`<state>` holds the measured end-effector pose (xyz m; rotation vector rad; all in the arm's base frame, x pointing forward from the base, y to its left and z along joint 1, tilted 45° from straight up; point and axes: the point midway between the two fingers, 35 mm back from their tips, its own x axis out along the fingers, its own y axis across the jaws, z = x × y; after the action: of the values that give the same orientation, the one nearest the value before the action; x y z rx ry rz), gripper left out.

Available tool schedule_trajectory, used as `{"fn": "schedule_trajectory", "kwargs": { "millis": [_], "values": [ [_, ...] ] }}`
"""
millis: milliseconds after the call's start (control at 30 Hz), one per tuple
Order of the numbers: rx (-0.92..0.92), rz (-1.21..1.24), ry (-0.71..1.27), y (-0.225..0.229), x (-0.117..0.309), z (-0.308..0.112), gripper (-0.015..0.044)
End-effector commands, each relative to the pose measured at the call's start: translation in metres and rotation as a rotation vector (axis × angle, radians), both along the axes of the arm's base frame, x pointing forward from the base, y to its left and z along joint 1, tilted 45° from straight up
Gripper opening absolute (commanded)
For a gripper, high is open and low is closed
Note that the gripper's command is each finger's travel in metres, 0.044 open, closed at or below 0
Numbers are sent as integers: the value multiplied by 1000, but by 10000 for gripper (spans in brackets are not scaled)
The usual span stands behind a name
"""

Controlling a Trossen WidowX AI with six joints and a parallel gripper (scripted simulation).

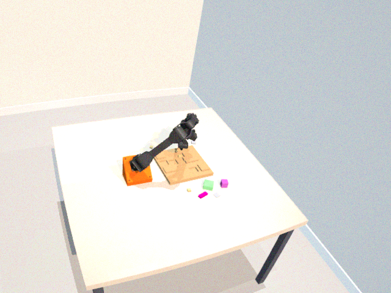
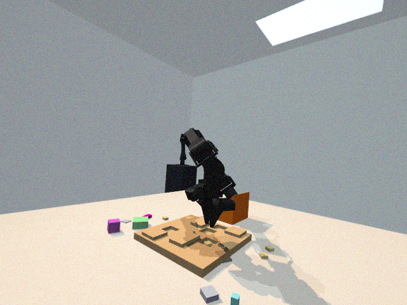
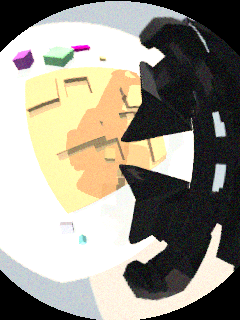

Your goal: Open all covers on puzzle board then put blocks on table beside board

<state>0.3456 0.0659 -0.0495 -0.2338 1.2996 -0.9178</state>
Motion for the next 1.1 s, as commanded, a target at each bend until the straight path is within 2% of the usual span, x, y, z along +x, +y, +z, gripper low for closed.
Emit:
{"fn": "schedule_trajectory", "kwargs": {
  "millis": [0,1067],
  "values": [
    [-3,30,38,-4,-2,-3,144],
    [5,363,359,-9,-2,-8,144]
  ]
}}
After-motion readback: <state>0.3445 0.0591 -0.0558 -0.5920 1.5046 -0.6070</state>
